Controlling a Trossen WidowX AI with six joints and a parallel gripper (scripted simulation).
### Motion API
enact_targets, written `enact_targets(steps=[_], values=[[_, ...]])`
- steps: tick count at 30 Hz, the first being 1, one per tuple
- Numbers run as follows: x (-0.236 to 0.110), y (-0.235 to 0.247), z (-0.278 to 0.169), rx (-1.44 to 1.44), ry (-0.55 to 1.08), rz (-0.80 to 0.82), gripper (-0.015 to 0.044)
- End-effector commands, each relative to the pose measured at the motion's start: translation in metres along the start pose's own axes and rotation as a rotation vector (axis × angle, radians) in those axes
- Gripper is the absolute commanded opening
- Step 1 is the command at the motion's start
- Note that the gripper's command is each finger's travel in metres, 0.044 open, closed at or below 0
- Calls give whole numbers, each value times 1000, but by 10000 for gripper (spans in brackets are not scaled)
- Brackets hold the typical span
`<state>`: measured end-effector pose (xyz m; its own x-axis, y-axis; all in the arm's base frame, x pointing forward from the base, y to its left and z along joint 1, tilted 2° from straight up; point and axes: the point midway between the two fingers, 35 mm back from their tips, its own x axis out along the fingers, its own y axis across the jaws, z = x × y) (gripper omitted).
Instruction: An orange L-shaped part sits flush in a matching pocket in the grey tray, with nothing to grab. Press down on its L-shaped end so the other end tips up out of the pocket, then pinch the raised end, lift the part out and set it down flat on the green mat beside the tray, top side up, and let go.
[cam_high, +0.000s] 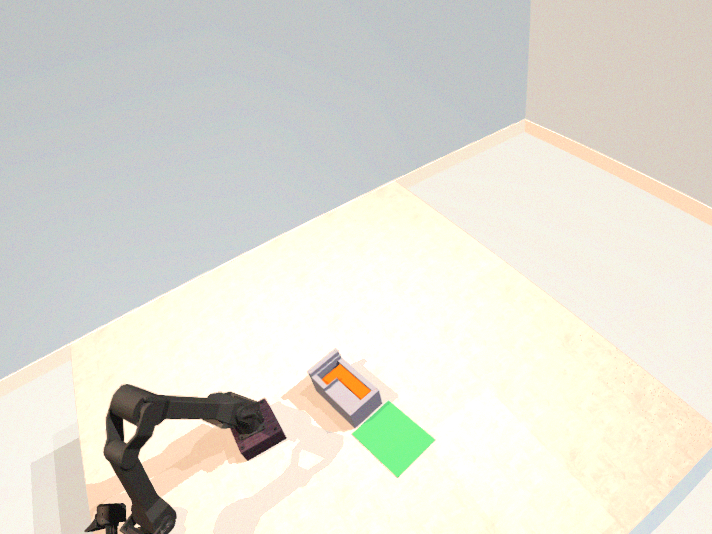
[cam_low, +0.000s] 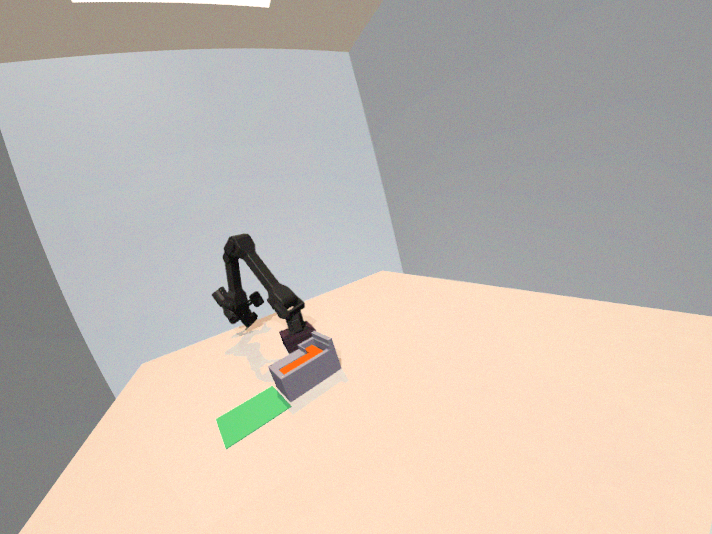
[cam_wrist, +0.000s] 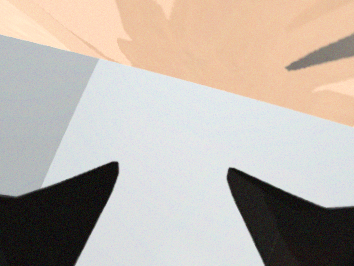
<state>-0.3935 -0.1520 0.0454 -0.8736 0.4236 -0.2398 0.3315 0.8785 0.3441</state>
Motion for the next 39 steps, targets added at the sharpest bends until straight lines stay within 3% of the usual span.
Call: enact_targets(steps=[1,5,9,21,28,33,39], values=[[-2,-3,0,5,1,-11,374],[-39,-35,-8,62,11,-145,269],[-109,-79,-10,131,-7,-368,180],[-308,-118,23,293,-257,-888,180],[-417,-89,54,284,-452,-1109,180],[-502,-39,90,187,-666,-1257,180],[-559,28,127,86,-890,-1280,180]])
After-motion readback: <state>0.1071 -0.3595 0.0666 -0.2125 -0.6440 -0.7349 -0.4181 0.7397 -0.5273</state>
